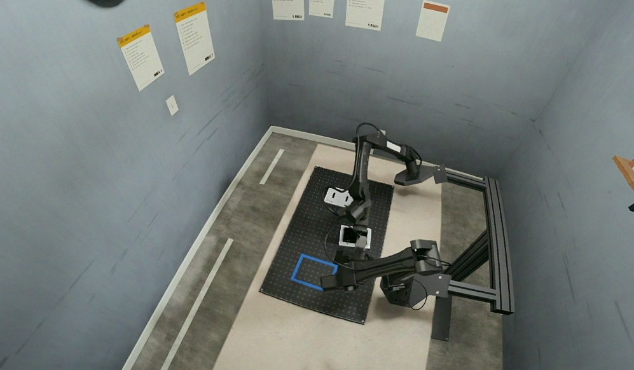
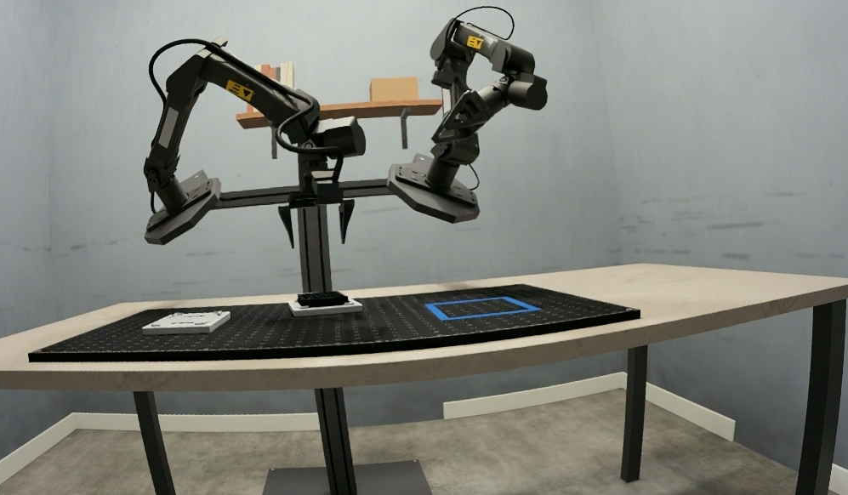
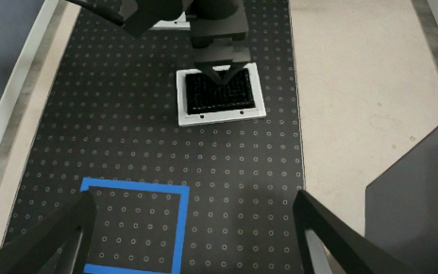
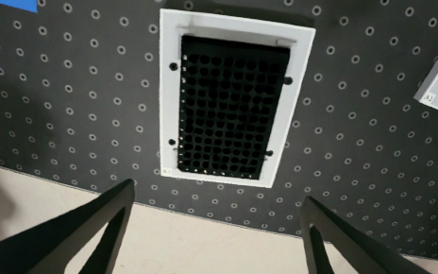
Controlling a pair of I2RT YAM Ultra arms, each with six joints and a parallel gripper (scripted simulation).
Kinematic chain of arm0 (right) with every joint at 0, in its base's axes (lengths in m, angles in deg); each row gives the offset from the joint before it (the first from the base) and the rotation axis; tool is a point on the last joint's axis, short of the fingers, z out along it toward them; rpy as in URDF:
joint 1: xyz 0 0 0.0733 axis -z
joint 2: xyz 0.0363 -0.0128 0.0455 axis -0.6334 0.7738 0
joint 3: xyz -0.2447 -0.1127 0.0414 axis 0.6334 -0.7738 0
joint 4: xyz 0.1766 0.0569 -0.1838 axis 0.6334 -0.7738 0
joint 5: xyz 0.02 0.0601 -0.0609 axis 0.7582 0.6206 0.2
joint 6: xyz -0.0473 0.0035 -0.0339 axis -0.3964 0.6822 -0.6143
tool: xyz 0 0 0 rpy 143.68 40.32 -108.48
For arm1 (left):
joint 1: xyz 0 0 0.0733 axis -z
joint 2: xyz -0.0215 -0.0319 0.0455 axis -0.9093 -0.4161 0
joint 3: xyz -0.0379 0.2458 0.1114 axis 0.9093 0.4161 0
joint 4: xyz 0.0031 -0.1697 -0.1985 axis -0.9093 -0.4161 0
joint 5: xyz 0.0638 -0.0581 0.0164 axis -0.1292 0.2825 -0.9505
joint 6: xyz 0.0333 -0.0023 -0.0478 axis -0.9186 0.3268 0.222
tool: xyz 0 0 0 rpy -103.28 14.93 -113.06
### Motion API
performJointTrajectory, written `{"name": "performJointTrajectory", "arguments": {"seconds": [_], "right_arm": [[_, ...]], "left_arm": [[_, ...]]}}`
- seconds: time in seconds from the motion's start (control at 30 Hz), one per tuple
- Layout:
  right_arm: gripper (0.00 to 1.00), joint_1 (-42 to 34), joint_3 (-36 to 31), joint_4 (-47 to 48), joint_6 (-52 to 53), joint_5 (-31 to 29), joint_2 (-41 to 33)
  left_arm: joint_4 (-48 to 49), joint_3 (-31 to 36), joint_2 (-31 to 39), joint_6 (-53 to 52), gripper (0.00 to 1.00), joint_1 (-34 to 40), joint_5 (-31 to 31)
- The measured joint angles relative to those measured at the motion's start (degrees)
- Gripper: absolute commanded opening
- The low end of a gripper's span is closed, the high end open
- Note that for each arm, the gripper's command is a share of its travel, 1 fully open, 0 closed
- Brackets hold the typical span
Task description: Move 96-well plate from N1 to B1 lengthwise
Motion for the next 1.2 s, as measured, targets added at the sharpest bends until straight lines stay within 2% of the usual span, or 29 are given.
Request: {"name": "performJointTrajectory", "arguments": {"seconds": [0.23, 0.4, 0.63, 0.73, 0.9, 1.2], "right_arm": [[1.00, 0.0, -0.4, 0.4, 0.0, -0.4, -0.1], [1.00, 0.9, -6.7, 4.0, -1.4, -2.1, -3.5], [1.00, 5.4, -22.7, 10.8, -6.4, -6.5, -17.2], [1.00, 6.5, -25.9, 13.3, -8.5, -7.9, -21.0], [1.00, 8.1, -33.6, 19.8, -14.3, -9.2, -27.6], [1.00, 16.9, -48.0, 31.2, -29.2, -10.0, -45.4]], "left_arm": [[2.4, 0.0, -0.7, 2.0, 1.00, 0.0, -1.9], [12.5, 0.8, -5.6, 8.5, 1.00, 2.3, -7.4], [33.3, 5.5, -17.1, 23.9, 1.00, 8.2, -18.8], [40.5, 6.3, -20.5, 29.5, 1.00, 10.0, -23.0], [55.4, 7.8, -28.7, 40.6, 1.00, 16.9, -31.5], [79.7, 11.2, -45.6, 59.2, 1.00, 27.0, -46.2]]}}
